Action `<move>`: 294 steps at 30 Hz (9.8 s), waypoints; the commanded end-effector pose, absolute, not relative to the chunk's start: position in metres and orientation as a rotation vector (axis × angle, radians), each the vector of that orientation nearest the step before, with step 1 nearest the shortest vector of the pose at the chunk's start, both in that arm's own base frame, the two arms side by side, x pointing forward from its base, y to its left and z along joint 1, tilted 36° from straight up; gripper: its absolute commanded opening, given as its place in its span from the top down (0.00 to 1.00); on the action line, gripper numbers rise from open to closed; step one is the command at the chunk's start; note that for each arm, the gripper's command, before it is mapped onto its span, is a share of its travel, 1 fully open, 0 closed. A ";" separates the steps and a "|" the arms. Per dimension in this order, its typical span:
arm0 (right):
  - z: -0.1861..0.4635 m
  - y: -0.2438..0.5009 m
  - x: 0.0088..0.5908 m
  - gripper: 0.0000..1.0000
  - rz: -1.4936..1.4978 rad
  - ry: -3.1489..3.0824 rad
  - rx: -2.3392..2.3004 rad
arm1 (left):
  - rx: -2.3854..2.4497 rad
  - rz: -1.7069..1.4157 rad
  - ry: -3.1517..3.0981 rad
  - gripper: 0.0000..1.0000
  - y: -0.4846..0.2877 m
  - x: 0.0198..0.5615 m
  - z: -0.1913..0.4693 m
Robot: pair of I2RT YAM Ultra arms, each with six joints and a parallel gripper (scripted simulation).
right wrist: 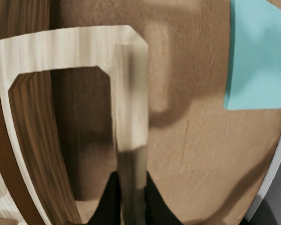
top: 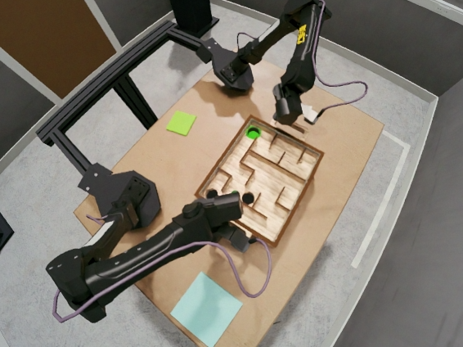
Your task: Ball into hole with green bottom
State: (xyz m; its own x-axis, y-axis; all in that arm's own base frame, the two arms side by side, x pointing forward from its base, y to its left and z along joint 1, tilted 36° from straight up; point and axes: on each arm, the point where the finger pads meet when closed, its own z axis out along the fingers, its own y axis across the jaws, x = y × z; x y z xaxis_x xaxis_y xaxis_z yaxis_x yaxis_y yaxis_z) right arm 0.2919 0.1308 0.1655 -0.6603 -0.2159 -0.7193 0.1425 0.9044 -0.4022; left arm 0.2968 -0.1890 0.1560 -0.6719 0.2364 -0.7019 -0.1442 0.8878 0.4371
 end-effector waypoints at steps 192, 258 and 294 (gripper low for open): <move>0.180 0.202 0.300 1.00 -0.295 2.238 -0.110 | 0.092 0.324 2.252 1.00 -0.247 0.302 0.160; 0.181 0.192 0.304 1.00 -0.294 2.178 -0.085 | 0.092 0.278 2.174 1.00 -0.259 0.300 0.170; 0.178 0.190 0.305 1.00 -0.285 2.159 -0.091 | 0.090 0.284 2.152 1.00 -0.260 0.298 0.171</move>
